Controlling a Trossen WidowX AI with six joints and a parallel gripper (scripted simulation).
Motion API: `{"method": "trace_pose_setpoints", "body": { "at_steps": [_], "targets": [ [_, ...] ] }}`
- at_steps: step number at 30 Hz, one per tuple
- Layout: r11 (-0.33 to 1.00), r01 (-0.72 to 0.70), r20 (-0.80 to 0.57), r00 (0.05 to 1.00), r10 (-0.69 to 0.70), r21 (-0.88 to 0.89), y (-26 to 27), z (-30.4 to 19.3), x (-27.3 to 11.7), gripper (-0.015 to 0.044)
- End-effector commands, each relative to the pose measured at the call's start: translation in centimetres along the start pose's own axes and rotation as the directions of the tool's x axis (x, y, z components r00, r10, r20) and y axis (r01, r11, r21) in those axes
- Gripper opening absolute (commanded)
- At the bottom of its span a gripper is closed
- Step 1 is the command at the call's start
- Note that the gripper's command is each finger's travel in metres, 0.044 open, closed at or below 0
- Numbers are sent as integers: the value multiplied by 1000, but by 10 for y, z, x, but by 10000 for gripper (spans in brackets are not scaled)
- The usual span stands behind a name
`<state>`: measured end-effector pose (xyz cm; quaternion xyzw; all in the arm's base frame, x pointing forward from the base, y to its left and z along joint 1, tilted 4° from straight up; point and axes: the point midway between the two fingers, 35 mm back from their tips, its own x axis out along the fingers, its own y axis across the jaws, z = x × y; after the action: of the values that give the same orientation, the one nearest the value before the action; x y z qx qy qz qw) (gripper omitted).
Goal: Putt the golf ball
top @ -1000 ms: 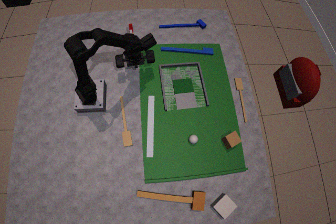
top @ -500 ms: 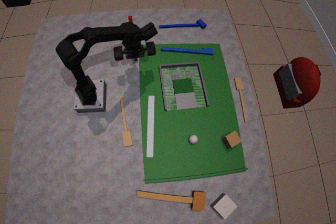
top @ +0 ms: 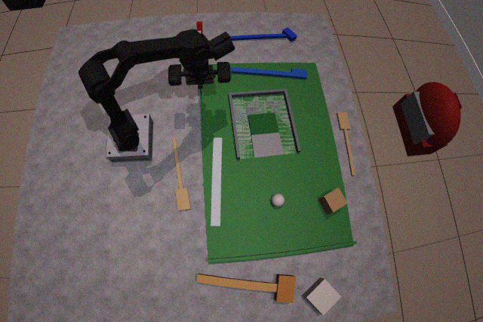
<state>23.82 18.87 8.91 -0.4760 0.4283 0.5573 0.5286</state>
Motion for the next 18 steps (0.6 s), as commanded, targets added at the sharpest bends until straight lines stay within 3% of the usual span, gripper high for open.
{"method": "trace_pose_setpoints", "body": {
  "at_steps": [1, 18],
  "targets": [
    [996, 30, -8, 1000, -29, 85, -19, -16, -9, 0],
    [908, 121, -71, 992, -101, 400, -70, -101, -38, 0]
  ]
}}
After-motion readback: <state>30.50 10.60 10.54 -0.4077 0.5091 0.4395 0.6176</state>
